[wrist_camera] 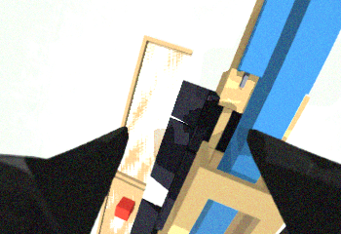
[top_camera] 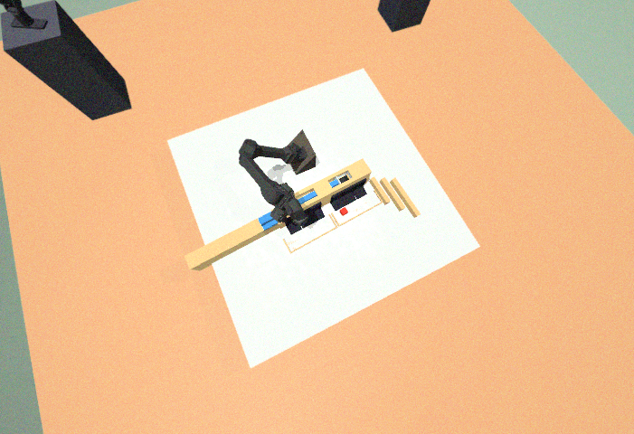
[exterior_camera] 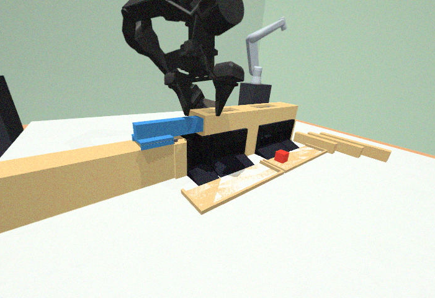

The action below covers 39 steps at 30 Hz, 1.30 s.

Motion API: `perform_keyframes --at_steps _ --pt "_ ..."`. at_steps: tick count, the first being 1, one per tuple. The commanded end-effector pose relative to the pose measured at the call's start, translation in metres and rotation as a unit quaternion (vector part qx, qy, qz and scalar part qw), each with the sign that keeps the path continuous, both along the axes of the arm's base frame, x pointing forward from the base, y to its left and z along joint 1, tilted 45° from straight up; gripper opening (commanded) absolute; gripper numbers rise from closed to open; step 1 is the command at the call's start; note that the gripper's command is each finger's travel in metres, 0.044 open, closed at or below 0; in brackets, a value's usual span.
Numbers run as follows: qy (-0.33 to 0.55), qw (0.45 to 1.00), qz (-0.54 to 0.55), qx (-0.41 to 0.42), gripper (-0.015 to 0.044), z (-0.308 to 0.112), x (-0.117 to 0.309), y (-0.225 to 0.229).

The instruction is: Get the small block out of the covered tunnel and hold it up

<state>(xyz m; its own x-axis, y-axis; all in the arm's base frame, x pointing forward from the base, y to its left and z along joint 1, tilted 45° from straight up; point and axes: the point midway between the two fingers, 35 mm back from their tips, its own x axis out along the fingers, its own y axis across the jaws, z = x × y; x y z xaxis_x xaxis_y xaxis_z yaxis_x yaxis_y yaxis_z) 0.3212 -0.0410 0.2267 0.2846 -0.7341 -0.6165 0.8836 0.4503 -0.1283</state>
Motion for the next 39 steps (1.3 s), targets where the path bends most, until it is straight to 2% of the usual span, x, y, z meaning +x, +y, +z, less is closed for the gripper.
perform_keyframes --at_steps 1,4,10,21,39 --pt "0.039 0.997 0.072 0.004 0.044 -0.008 0.023 0.027" --pt "0.081 0.989 0.125 -0.002 0.044 -0.017 0.037 0.052" --pt "0.215 0.955 0.202 -0.018 0.044 -0.069 0.055 0.099" --pt "0.486 0.805 0.335 -0.061 0.044 -0.2 0.043 0.191" --pt "0.489 0.802 0.337 -0.061 0.044 -0.216 0.046 0.182"
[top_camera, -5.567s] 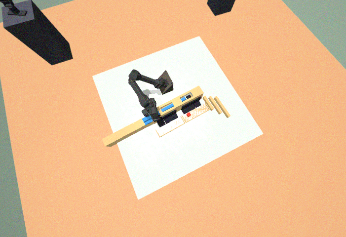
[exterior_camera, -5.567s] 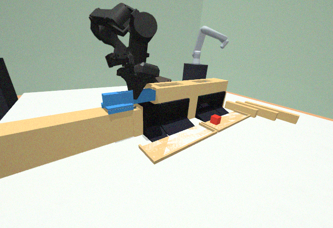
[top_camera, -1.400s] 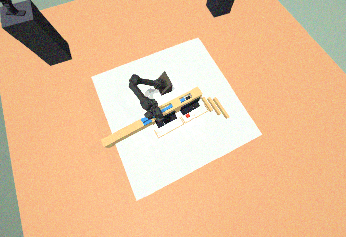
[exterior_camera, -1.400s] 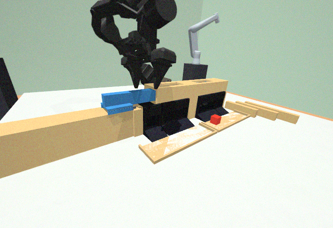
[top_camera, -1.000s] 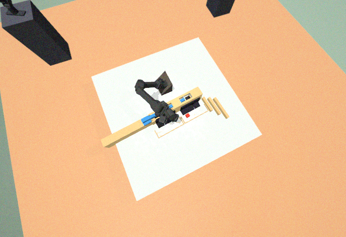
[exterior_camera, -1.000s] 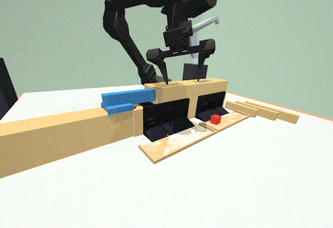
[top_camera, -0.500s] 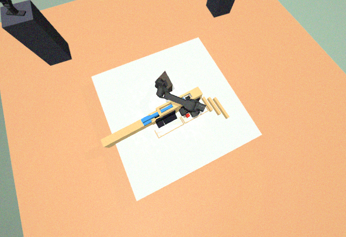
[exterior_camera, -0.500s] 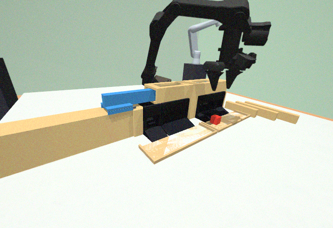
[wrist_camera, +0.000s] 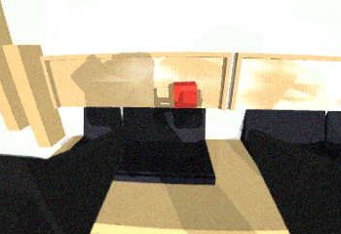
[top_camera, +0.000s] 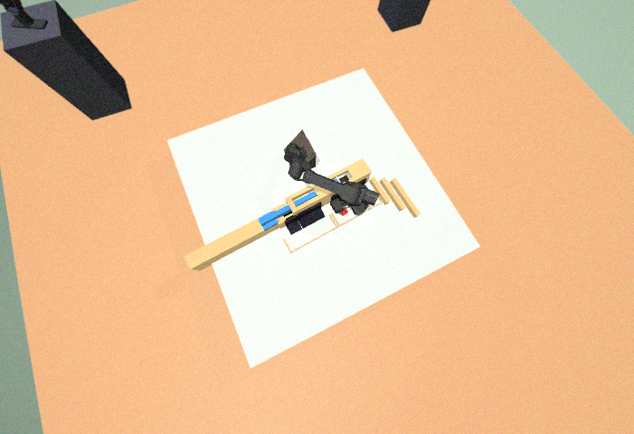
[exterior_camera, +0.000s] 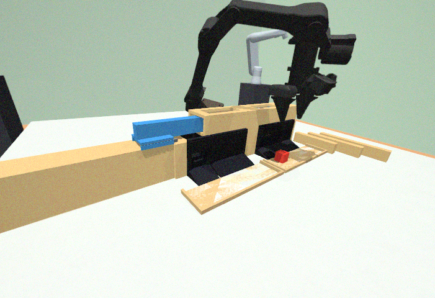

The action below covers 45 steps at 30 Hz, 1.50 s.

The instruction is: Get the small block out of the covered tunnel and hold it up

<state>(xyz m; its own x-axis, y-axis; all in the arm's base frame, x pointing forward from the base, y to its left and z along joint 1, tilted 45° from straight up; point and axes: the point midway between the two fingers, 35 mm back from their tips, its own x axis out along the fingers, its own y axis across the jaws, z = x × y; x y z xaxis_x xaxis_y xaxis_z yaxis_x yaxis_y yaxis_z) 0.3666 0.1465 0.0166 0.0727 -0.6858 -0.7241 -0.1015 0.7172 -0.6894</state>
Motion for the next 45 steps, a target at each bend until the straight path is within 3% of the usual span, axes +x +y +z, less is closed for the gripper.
perform_keyframes --at_steps 1,45 --pt "0.004 1.0 -0.001 -0.002 0.044 -0.007 0.001 -0.007" --pt "0.003 1.0 0.0 -0.002 0.044 -0.06 0.01 -0.056"
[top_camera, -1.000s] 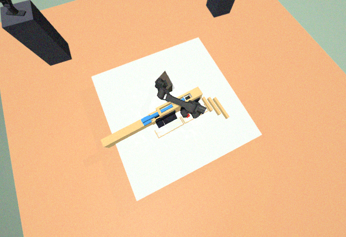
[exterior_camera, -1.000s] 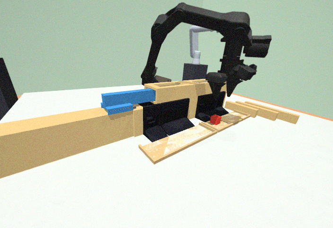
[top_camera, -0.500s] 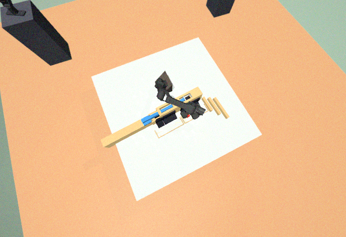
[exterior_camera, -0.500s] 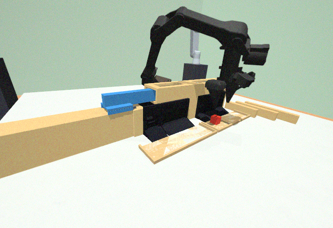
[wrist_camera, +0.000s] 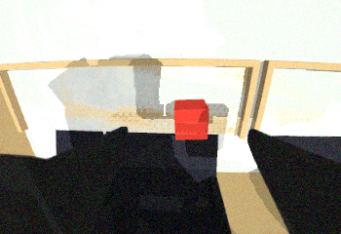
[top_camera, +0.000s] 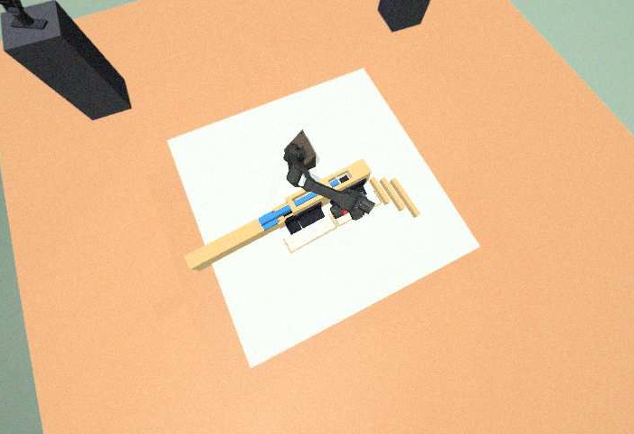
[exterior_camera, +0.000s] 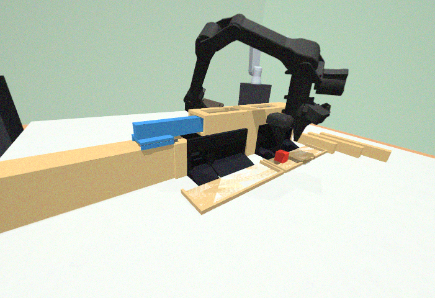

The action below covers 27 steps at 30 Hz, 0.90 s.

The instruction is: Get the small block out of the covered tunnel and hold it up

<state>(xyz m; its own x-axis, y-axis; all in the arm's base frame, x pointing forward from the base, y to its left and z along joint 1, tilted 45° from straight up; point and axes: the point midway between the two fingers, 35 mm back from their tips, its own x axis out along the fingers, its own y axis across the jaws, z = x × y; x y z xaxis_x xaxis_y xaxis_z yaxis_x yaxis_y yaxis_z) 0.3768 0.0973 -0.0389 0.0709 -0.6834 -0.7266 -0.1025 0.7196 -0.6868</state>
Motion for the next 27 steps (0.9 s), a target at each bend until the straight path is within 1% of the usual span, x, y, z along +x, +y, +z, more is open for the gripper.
perform_keyframes --at_steps 1,27 --pt "0.002 1.0 0.0 -0.003 0.044 -0.005 0.0 -0.008" --pt "0.002 1.0 -0.001 -0.006 0.044 -0.033 -0.003 -0.039"
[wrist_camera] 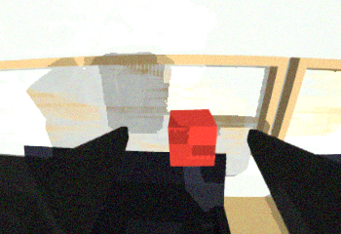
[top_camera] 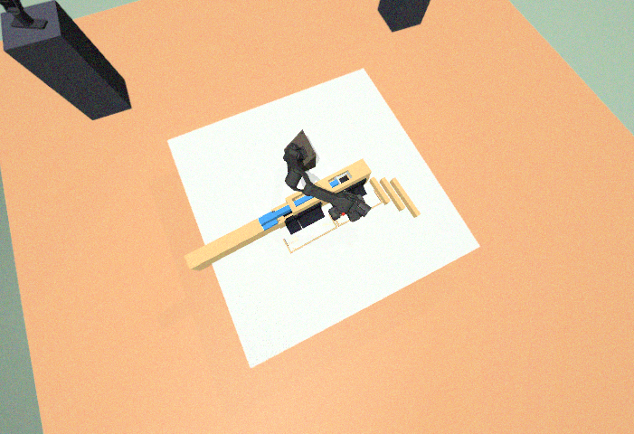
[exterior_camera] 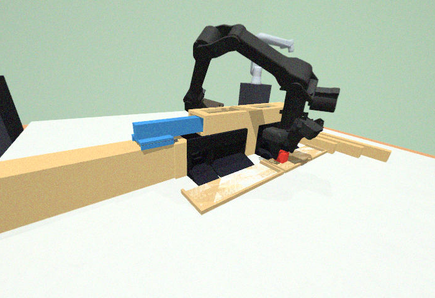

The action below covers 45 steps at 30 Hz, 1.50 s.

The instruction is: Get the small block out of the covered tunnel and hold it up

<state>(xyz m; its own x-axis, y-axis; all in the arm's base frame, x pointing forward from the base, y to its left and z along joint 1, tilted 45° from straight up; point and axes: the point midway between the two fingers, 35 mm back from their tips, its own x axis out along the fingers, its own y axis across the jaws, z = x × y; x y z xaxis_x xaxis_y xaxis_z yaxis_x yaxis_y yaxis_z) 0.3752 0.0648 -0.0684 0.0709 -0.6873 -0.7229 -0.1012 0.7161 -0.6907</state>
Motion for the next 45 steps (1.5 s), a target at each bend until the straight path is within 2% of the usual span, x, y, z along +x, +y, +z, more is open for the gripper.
perform_keyframes --at_steps 1,5,16,24,28,45 --pt "0.003 1.0 0.0 -0.004 0.044 -0.005 -0.002 -0.008" --pt "0.003 1.0 0.0 -0.004 0.044 -0.008 -0.002 -0.012" --pt "0.0 1.0 0.0 -0.001 0.0151 -0.005 -0.001 -0.006" --pt "0.0 1.0 0.0 -0.001 0.0098 -0.005 -0.001 -0.006" --pt "0.0 1.0 0.0 0.0 0.0 0.0 0.0 0.0" --pt "0.003 1.0 0.0 0.001 0.0 0.054 -0.002 0.055"
